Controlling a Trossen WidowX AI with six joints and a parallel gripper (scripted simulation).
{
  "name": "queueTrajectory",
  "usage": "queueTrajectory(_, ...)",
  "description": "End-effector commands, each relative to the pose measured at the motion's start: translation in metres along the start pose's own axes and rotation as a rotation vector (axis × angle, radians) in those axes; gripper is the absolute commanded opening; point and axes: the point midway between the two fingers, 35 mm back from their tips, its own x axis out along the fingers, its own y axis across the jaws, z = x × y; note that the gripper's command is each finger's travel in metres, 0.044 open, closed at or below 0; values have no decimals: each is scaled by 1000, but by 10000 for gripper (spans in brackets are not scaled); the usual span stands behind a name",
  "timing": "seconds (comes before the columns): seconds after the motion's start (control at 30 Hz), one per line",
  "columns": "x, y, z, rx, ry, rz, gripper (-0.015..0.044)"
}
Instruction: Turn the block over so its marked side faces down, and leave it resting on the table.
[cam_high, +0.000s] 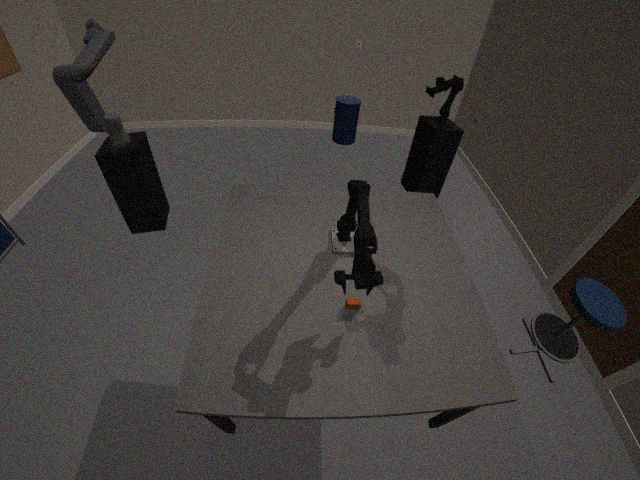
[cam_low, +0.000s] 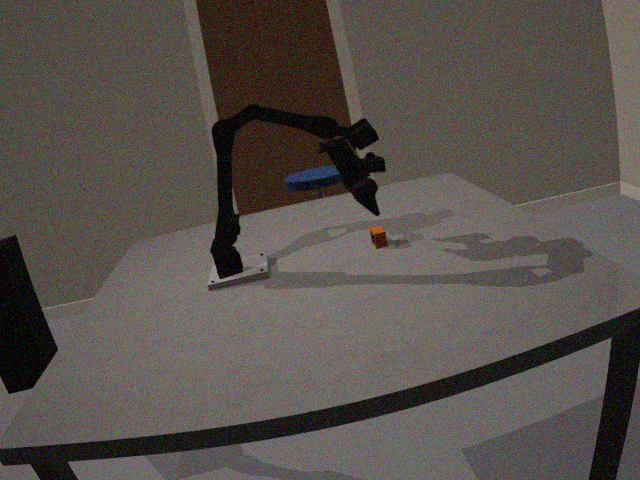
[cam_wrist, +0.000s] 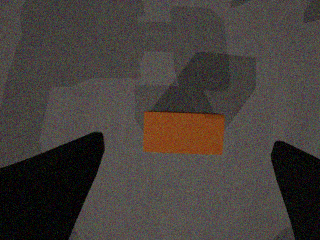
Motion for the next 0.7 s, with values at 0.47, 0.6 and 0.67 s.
queueTrajectory(0.47,-11,1,15,-3,334,7,440)
queueTrajectory(0.6,19,0,6,-3,334,6,440)
queueTrajectory(0.67,21,0,5,-3,334,6,440)
